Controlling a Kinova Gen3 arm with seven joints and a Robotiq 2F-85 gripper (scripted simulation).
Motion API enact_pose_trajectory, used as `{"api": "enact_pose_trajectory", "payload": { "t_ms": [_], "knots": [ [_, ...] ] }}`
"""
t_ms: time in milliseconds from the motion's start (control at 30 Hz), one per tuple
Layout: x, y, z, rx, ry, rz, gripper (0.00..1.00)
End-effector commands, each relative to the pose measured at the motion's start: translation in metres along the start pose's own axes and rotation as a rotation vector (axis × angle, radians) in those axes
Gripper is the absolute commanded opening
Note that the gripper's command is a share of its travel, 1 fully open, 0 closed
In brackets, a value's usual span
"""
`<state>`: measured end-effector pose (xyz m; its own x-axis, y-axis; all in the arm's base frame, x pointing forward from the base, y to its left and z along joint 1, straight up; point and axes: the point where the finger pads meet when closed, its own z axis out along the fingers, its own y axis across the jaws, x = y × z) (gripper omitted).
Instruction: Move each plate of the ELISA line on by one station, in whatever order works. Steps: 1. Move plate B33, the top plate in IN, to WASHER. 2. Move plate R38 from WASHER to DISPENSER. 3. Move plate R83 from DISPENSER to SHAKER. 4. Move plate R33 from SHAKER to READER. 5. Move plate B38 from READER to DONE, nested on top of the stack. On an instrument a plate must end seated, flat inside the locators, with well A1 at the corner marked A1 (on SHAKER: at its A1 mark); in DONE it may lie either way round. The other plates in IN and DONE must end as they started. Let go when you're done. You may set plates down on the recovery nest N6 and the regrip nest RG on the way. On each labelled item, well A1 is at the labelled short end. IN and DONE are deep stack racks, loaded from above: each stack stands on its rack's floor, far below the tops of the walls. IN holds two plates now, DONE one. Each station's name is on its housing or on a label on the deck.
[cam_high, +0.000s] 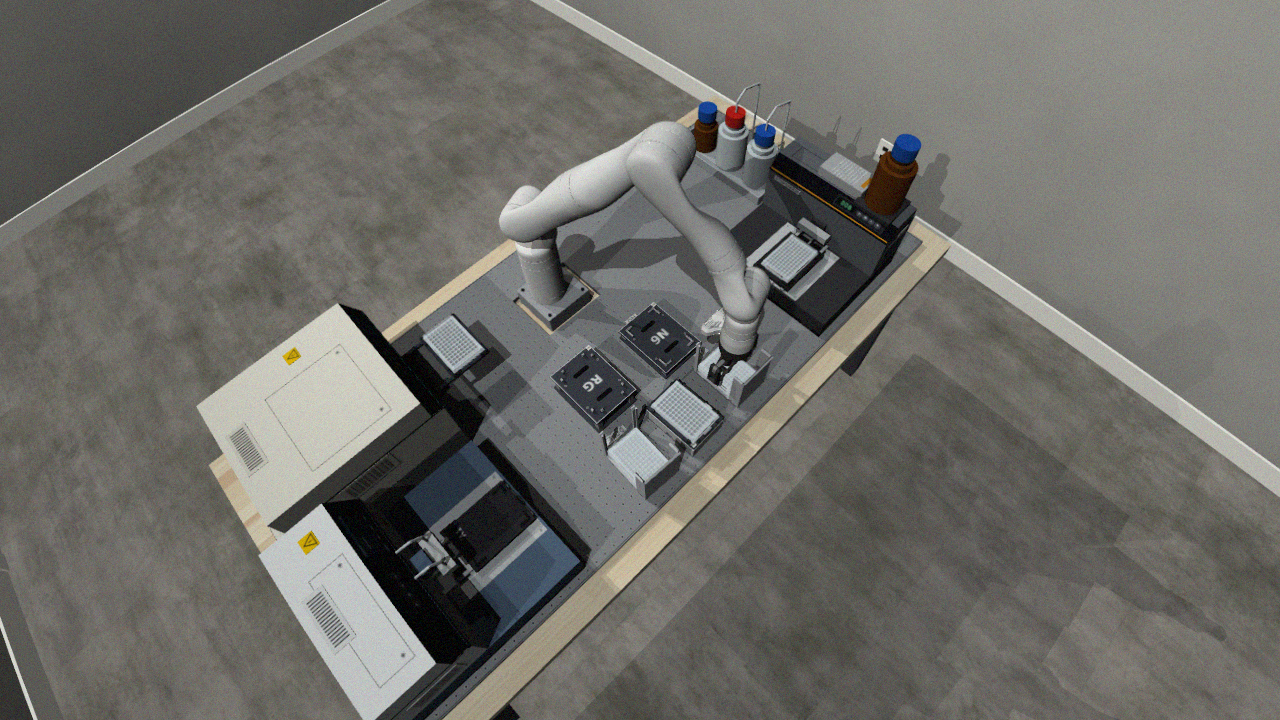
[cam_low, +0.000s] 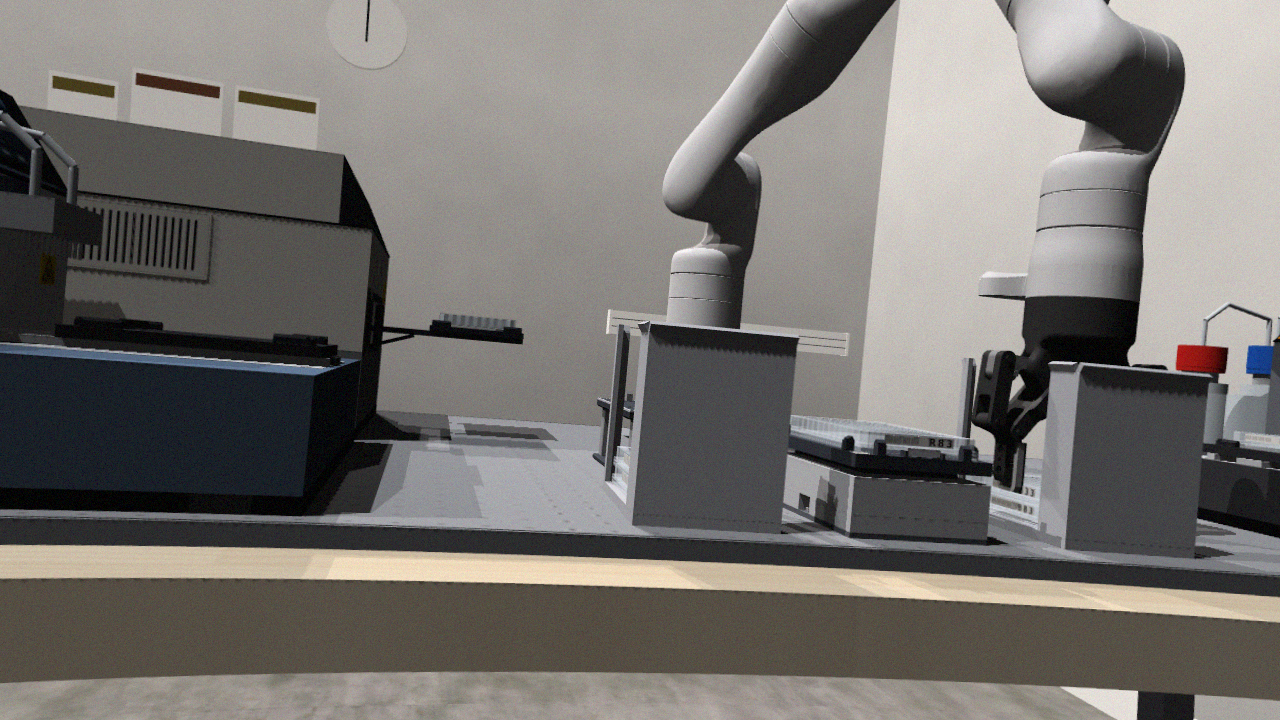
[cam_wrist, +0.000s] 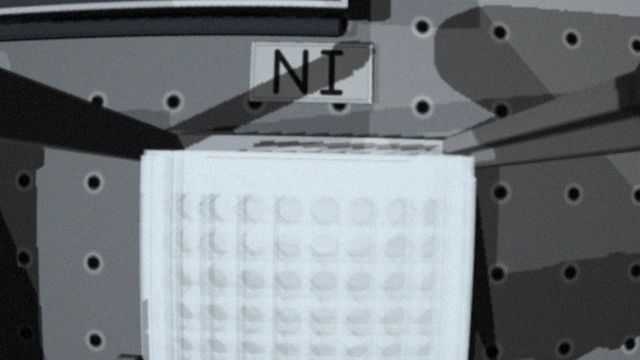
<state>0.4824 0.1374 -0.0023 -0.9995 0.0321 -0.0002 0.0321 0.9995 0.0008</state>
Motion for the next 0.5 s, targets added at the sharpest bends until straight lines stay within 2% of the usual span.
{"api": "enact_pose_trajectory", "payload": {
  "t_ms": [0,467],
  "knots": [
    [-0.0007,0.0002,-0.0009,-0.001,-0.002,0.000,0.94],
    [-0.0006,0.0002,-0.0025,-0.001,-0.002,0.000,0.94]
  ]
}}
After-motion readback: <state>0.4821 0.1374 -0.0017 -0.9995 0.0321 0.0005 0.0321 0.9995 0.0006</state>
